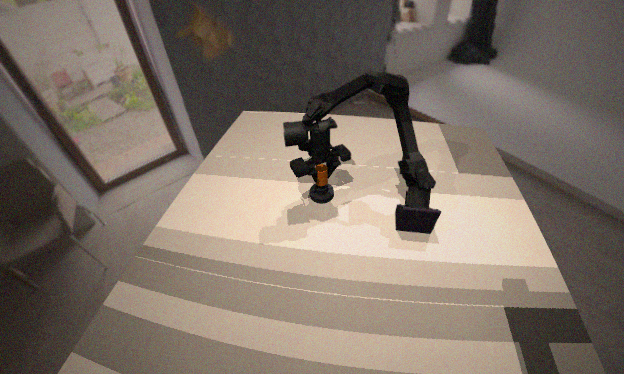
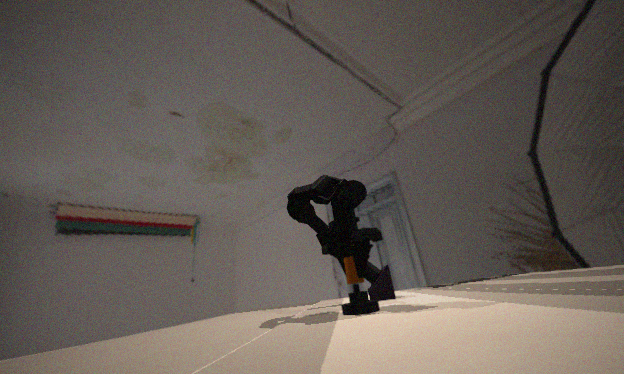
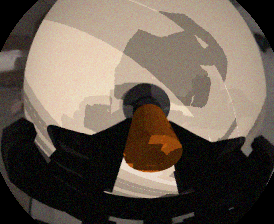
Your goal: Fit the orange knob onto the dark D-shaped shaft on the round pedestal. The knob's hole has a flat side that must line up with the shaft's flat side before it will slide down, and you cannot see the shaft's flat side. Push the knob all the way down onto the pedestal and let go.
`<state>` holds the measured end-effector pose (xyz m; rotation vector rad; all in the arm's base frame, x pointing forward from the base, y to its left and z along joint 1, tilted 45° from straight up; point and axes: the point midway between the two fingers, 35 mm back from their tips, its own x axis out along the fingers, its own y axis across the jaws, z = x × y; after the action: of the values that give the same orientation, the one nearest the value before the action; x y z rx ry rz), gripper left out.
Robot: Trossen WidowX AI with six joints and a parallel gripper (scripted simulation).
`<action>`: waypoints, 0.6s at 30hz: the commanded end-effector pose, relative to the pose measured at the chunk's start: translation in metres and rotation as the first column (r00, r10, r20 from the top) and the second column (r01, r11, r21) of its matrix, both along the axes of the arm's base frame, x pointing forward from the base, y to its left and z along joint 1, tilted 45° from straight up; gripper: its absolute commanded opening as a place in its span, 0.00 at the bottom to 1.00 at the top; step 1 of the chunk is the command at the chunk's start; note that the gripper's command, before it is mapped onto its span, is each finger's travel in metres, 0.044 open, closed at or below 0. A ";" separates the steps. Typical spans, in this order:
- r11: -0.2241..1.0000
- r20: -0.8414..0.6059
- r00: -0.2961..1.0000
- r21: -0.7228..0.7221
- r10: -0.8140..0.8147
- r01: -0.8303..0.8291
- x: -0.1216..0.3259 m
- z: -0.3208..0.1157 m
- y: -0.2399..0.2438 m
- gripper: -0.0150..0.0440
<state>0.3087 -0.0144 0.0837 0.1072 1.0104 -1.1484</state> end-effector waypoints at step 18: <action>1.000 0.005 1.000 0.003 -0.001 0.001 0.000 0.001 0.001 0.25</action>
<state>0.3071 -0.0160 0.0830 0.1091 1.0110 -1.1494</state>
